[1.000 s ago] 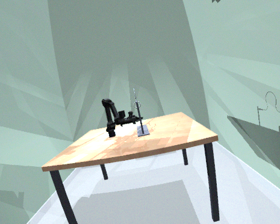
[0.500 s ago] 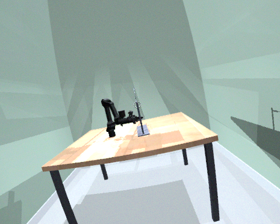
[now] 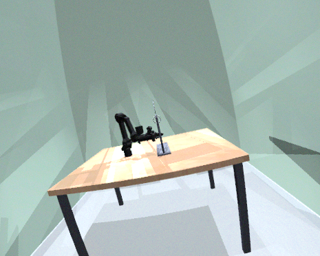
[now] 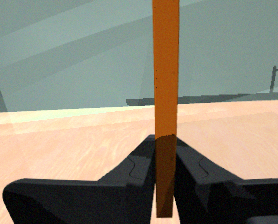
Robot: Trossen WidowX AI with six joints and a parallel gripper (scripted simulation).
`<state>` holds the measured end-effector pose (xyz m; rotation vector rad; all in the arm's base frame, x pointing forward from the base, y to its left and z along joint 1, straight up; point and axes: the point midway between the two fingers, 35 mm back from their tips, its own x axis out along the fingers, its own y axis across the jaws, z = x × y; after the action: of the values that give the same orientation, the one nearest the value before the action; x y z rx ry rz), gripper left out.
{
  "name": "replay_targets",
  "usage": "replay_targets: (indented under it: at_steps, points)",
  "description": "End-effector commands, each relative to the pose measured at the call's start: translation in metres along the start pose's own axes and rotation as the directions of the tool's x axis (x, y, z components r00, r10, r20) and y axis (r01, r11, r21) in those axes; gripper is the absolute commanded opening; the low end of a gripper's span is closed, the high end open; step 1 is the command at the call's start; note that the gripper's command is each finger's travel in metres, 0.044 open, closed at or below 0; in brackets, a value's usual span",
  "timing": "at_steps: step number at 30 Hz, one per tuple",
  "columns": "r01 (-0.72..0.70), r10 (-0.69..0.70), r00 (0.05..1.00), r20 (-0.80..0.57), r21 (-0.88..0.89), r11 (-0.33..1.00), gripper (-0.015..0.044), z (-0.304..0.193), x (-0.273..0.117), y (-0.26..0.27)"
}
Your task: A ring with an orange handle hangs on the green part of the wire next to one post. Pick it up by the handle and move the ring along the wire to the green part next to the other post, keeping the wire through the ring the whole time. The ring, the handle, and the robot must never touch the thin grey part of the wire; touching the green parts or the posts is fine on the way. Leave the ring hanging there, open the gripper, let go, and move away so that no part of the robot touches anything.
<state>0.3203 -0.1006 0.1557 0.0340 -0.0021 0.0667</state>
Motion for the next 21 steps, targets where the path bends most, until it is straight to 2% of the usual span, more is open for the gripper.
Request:
replay_targets:
  at_steps: [1,21]
  points:
    - [0.001,-0.001,1.0,0.008,0.024,1.0,-0.015,0.003,0.0,0.007]
    - [-0.003,0.001,1.0,0.009,0.311,0.95,-0.015,0.011,0.0,0.062]
